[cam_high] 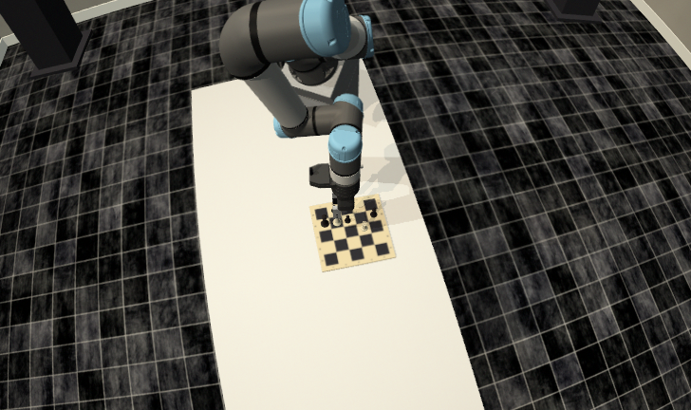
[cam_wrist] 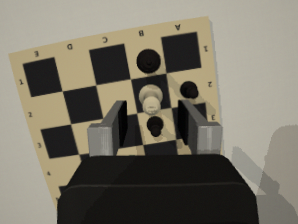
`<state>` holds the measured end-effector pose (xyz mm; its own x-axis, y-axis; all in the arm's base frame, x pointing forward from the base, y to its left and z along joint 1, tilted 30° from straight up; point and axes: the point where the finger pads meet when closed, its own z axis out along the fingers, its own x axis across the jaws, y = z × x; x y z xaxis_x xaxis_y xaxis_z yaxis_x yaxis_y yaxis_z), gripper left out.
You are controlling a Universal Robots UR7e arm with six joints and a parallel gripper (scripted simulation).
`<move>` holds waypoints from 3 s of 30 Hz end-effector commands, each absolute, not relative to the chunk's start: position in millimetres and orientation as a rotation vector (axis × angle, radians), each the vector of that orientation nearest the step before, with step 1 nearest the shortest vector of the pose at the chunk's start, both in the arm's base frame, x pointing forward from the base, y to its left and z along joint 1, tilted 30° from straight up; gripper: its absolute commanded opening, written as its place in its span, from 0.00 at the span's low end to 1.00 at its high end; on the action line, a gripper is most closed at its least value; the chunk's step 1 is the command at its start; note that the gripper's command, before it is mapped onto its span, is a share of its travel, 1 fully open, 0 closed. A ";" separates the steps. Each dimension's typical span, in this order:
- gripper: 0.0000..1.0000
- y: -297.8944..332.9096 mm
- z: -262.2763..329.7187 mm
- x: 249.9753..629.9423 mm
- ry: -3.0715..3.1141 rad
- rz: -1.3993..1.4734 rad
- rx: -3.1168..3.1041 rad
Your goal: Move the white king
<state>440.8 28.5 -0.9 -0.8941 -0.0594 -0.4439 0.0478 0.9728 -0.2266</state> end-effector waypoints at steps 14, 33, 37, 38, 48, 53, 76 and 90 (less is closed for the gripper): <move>0.79 26.9 -6.7 444.1 2.657 -0.320 -0.008; 0.79 26.9 -6.7 444.1 2.657 -0.320 -0.008; 0.79 26.9 -6.7 444.1 2.657 -0.320 -0.008; 0.79 26.9 -6.7 444.1 2.657 -0.320 -0.008; 0.79 26.9 -6.7 444.1 2.657 -0.320 -0.008; 0.79 26.6 -8.0 444.8 2.657 -0.320 -0.008; 0.79 17.8 -42.1 462.4 2.657 -0.320 -0.008; 0.79 17.2 -44.4 463.6 2.657 -0.320 -0.008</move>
<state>463.3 17.1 -44.7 -0.8941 -0.0594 -0.4438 0.0479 0.9728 -0.2266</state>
